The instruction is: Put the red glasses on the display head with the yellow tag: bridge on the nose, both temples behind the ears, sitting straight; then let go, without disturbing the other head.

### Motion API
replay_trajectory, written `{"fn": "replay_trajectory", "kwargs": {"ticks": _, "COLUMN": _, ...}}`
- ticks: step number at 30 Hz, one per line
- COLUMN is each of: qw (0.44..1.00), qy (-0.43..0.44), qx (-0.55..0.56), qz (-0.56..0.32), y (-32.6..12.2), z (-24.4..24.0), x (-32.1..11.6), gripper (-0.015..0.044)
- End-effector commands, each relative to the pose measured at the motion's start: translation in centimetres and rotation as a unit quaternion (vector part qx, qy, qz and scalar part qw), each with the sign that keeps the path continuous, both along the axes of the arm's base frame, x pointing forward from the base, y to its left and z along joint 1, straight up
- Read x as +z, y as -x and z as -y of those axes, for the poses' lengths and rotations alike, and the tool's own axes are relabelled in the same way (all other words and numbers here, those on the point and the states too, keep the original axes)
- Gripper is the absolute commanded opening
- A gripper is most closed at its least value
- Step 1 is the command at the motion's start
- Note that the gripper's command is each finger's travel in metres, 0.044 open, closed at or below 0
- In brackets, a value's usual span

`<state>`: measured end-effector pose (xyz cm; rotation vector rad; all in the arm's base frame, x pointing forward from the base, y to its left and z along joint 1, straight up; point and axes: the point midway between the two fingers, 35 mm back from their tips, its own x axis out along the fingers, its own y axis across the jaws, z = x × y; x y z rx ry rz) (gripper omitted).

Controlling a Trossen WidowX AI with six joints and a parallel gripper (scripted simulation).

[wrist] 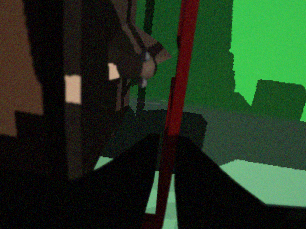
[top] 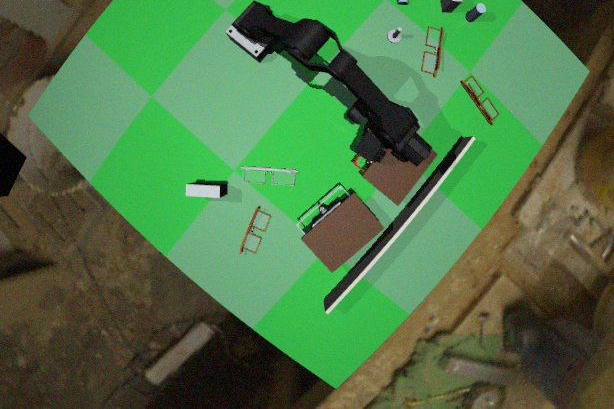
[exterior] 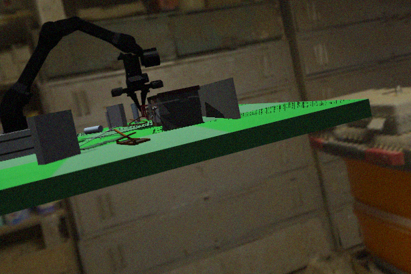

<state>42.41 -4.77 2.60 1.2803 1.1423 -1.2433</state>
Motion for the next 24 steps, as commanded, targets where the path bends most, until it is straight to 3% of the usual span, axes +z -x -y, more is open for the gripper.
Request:
{"fn": "replay_trajectory", "kwargs": {"ticks": 1, "qw": 1.000, "qy": 0.000, "qx": 0.000, "qz": 0.000, "y": 0.0, "z": 0.0, "x": 0.0, "gripper": 0.0107}}
{"fn": "replay_trajectory", "kwargs": {"ticks": 24, "qw": 1.000, "qy": 0.001, "qx": -0.002, "qz": -0.001, "y": 1.8, "z": -0.3, "x": 3.5, "gripper": 0.0107}}
